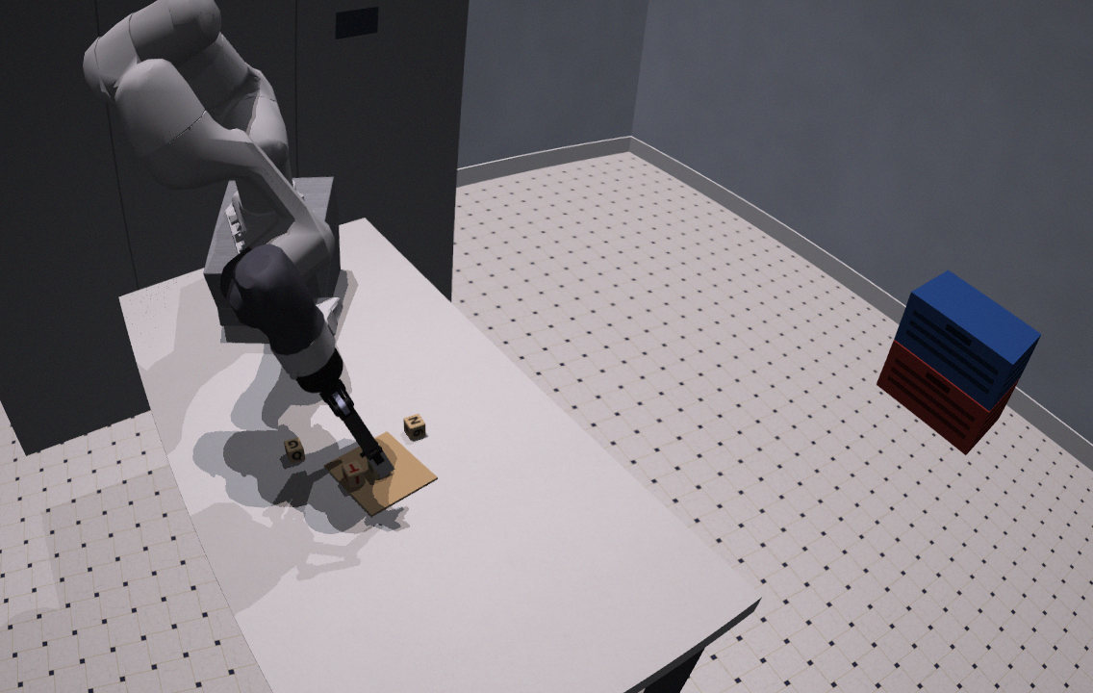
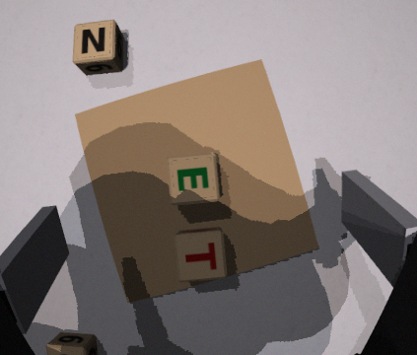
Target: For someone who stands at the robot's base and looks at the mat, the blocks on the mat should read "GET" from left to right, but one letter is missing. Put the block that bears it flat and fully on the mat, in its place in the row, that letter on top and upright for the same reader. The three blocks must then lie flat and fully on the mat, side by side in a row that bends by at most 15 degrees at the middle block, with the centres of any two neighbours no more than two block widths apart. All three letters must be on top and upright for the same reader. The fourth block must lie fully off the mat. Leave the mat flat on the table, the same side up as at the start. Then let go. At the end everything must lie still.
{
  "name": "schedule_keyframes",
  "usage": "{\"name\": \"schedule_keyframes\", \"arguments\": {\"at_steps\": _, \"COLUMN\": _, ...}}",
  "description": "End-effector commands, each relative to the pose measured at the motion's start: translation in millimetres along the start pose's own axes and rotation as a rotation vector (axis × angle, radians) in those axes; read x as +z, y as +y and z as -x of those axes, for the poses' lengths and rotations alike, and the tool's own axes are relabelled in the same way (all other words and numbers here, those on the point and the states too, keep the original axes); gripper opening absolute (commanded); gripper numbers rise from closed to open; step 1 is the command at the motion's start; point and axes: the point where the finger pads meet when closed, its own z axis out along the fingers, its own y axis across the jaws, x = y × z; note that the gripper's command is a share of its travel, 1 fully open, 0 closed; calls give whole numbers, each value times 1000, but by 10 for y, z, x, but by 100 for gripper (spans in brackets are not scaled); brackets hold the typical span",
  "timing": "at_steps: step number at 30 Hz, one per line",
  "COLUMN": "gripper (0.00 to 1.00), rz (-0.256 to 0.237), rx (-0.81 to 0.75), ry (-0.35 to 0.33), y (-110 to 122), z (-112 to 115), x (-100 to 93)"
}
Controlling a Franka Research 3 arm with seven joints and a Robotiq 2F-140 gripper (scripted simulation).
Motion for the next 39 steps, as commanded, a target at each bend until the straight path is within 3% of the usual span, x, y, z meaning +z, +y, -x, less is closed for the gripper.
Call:
{"name": "schedule_keyframes", "arguments": {"at_steps": 1, "gripper": 100, "rz": -11, "rx": -8, "ry": -8, "y": -42, "z": 274, "x": -70}}
{"name": "schedule_keyframes", "arguments": {"at_steps": 39, "gripper": 100, "rz": -10, "rx": -8, "ry": -8, "y": -43, "z": 311, "x": -84}}
